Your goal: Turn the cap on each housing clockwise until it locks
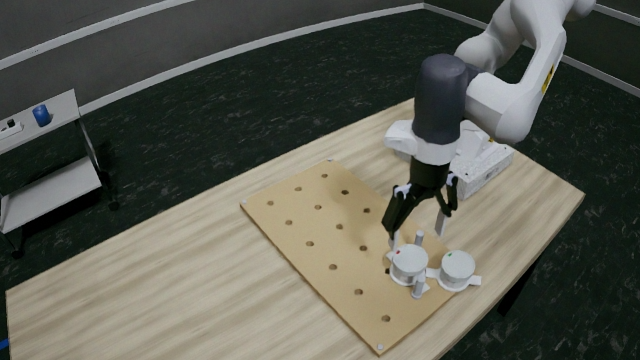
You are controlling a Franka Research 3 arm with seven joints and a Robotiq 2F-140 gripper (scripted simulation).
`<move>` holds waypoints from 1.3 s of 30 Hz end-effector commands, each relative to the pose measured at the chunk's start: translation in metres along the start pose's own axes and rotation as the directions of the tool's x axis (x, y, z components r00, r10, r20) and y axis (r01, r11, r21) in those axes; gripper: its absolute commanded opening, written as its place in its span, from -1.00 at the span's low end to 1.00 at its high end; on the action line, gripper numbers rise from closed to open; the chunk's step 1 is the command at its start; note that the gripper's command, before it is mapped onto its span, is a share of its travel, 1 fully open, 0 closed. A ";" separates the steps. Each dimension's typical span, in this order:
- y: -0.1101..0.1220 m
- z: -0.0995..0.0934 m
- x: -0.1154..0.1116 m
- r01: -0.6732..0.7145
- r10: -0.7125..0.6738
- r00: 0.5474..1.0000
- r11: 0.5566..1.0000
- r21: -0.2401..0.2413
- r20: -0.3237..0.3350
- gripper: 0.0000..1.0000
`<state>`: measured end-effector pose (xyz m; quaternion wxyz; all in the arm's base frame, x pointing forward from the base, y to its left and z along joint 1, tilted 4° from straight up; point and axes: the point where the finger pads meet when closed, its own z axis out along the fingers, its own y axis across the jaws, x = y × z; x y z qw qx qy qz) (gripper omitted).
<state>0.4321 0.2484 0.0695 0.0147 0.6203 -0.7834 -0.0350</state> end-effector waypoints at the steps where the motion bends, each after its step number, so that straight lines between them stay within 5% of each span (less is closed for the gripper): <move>1: -0.002 0.000 0.001 0.024 -0.024 1.000 1.000 0.004 0.000 0.55; 39: -0.002 0.026 0.001 0.025 -0.025 1.000 1.000 0.004 0.001 0.55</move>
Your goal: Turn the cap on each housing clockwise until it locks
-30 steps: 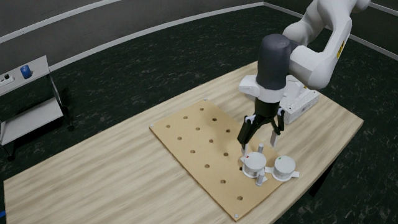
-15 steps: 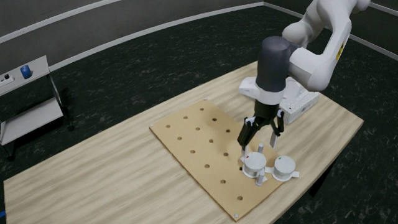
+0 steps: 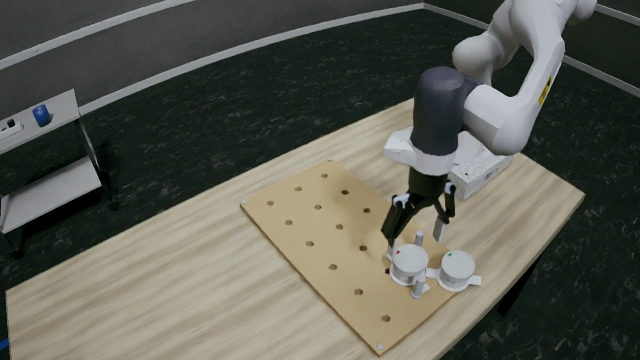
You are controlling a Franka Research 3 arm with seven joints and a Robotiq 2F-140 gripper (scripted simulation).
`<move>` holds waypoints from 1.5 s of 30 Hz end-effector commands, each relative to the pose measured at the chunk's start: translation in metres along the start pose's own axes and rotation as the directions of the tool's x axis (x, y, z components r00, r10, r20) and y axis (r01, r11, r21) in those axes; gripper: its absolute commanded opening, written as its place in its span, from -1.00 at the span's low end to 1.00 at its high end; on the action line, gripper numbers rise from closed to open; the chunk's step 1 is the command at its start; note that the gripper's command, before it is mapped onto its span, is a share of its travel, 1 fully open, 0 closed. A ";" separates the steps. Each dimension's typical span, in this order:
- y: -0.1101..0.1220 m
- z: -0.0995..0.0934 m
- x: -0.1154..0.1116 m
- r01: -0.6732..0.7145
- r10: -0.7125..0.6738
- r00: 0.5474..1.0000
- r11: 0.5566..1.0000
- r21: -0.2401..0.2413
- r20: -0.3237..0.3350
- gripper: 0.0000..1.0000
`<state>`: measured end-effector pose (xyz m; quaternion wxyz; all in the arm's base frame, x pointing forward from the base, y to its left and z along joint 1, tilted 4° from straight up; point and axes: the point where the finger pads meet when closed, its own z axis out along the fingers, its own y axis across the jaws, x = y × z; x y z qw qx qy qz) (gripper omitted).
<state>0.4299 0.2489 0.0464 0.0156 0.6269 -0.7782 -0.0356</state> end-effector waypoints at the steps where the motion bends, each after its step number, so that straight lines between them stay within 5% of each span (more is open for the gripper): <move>1: -0.003 0.004 0.001 0.008 -0.008 1.000 1.000 0.007 0.002 0.55; 45: -0.004 0.045 0.001 0.008 -0.008 1.000 1.000 0.007 0.002 0.55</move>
